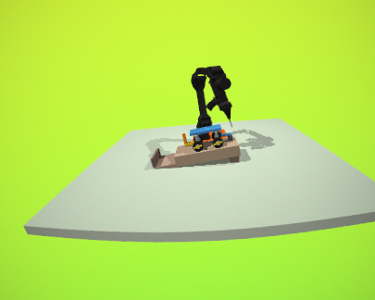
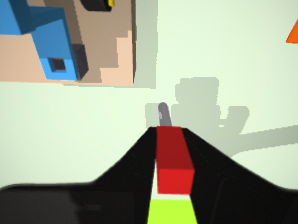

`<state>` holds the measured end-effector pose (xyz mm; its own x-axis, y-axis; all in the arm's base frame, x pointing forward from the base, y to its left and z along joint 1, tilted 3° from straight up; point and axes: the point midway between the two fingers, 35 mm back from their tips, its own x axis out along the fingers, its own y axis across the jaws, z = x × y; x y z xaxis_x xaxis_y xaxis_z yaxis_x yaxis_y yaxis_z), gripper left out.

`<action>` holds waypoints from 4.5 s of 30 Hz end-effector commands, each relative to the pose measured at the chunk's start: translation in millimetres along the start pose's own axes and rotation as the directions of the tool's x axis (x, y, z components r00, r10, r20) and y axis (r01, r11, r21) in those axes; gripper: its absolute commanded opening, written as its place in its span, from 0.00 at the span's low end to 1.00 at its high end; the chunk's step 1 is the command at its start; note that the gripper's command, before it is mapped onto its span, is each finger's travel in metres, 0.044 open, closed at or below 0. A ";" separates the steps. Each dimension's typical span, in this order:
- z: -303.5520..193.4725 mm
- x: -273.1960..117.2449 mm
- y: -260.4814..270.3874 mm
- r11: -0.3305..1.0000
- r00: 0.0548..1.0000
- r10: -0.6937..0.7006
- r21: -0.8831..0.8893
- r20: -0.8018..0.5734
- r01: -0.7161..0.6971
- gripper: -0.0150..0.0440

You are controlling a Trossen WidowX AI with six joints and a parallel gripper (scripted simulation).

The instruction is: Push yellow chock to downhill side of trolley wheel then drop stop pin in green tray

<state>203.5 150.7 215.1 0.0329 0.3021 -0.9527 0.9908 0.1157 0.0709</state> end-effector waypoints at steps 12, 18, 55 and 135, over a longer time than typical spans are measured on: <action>52.1 -4.6 1.3 1.000 1.000 0.009 -0.003 0.000 -0.009 0.25; 73.7 -6.3 2.1 1.000 1.000 0.009 -0.003 0.002 -0.009 0.25; 207.6 -29.1 -1.9 1.000 1.000 0.008 -0.003 0.014 -0.008 0.25; 224.7 -13.2 -19.9 -0.031 0.953 0.007 0.952 0.304 -0.304 0.25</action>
<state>217.2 -67.2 162.6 0.0664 0.0119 -0.9977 0.0975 -0.9952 -0.0054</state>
